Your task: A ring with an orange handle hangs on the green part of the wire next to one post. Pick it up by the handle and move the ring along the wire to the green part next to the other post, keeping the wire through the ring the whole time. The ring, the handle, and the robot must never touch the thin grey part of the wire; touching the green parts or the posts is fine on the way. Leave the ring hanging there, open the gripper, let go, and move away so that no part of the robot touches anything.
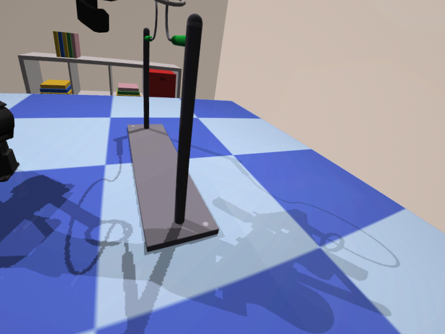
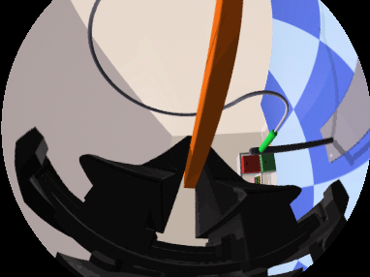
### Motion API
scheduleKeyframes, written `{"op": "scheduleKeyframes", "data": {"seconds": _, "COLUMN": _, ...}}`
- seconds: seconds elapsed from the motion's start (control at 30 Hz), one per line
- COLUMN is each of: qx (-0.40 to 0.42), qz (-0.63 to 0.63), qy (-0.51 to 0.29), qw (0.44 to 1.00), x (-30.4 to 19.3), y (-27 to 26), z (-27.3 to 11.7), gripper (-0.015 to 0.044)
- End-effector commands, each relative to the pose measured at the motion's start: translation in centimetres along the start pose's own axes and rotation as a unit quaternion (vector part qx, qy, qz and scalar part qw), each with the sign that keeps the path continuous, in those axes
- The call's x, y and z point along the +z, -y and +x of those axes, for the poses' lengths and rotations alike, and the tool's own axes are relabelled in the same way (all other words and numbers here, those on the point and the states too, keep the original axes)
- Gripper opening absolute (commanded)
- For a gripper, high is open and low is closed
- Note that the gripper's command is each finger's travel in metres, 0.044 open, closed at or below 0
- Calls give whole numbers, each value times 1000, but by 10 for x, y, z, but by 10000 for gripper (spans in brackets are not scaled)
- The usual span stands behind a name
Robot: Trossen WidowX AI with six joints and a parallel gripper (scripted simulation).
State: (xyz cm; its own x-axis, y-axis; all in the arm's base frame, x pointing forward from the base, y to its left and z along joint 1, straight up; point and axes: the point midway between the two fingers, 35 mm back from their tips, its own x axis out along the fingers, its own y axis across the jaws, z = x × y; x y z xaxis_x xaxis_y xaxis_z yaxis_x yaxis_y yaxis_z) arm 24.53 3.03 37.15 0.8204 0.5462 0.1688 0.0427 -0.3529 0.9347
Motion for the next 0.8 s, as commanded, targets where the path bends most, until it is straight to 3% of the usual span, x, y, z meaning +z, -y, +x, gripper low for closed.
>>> {"op": "scheduleKeyframes", "data": {"seconds": 0.0, "qx": 9, "qz": 18, "qy": 14, "qw": 1000, "x": 0, "y": -9, "z": 4, "gripper": -150}}
{"op": "scheduleKeyframes", "data": {"seconds": 0.77, "qx": -25, "qz": -5, "qy": 36, "qw": 999, "x": 3, "y": -26, "z": 6, "gripper": -150}}
